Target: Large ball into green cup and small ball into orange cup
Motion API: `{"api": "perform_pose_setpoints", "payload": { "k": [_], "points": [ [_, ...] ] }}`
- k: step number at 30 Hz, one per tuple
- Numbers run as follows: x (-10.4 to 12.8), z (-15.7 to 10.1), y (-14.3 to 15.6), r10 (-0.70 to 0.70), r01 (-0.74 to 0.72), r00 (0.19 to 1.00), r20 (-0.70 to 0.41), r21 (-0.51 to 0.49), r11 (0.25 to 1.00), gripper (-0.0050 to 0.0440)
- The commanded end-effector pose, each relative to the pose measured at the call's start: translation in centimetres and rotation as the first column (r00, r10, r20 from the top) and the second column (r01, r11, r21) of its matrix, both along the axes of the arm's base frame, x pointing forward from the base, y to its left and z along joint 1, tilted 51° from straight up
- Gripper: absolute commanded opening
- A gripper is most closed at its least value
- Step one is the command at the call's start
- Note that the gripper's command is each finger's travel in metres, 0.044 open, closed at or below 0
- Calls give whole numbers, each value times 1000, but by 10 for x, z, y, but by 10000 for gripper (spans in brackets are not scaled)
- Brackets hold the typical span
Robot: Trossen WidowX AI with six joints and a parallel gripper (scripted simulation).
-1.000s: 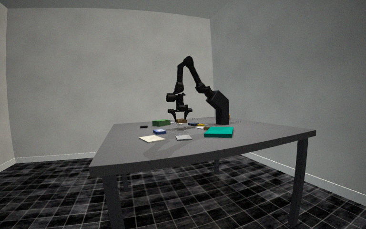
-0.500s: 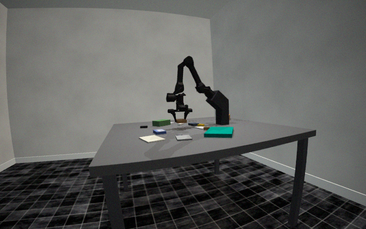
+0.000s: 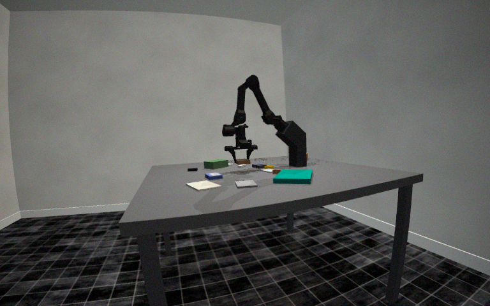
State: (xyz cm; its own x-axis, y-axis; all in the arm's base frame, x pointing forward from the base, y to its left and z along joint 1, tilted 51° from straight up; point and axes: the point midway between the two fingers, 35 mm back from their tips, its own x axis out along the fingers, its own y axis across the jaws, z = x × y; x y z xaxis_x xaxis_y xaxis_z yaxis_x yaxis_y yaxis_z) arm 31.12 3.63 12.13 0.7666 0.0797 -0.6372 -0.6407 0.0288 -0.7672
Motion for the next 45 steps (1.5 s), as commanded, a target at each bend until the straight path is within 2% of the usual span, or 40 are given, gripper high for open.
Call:
{"api": "perform_pose_setpoints", "payload": {
  "k": [1,45],
  "points": [
    [1,1,1,-3,3,1000,-12,-9,1000,0],
    [0,0,1,-6,6,1000,18,-8,1000,0]
  ]
}}
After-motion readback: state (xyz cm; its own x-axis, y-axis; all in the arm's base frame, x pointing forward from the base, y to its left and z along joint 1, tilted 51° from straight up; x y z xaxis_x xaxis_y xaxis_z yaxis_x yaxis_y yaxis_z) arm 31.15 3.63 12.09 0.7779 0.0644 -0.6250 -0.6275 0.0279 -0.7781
